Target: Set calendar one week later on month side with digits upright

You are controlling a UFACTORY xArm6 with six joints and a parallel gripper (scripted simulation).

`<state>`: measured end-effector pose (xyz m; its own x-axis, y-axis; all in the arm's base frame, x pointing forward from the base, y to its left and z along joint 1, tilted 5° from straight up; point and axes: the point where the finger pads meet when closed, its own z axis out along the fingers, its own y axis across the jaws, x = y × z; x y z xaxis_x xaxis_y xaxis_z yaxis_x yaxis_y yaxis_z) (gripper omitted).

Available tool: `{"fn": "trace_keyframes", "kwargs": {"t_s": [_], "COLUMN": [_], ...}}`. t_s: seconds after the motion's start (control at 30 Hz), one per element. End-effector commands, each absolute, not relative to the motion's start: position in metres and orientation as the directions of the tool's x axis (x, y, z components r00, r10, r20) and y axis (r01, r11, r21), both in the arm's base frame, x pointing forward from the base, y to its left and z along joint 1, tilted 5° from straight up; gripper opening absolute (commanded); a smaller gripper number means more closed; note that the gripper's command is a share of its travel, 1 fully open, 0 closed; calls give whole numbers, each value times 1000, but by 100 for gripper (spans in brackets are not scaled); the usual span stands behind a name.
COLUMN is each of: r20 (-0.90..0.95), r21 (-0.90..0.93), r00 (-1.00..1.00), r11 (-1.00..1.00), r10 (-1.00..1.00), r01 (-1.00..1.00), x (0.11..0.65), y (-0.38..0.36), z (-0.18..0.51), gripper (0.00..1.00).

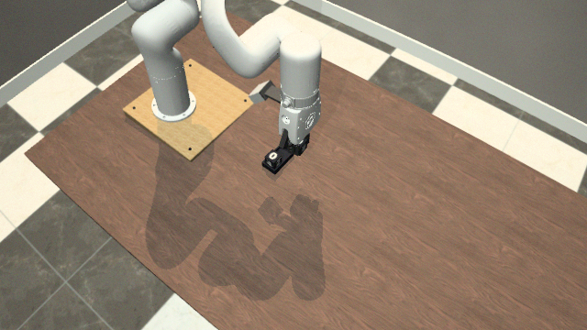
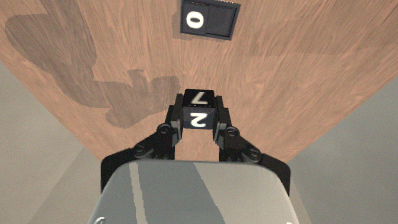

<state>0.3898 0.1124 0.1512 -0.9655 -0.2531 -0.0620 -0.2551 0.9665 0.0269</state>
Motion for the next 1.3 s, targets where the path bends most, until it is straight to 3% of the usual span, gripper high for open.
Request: {"fn": "trace_keyframes", "kwargs": {"t_s": [0.0,0.27,0.7,0.83,1.27], "r20": [-73,-77,-76,-75,-60], "r21": [28,15,-19,-23,-51], "r00": [-913,-828,-515,-477,-83], "r11": [914,830,518,480,87], "r10": [-402,-555,-854,-876,-995], "r01": [-405,-558,-855,-877,-995], "x": [383,375,354,352,332], "y": [114,115,118,118,120], "z": [153,153,151,151,148], "gripper": [29,29,29,29,29]}}
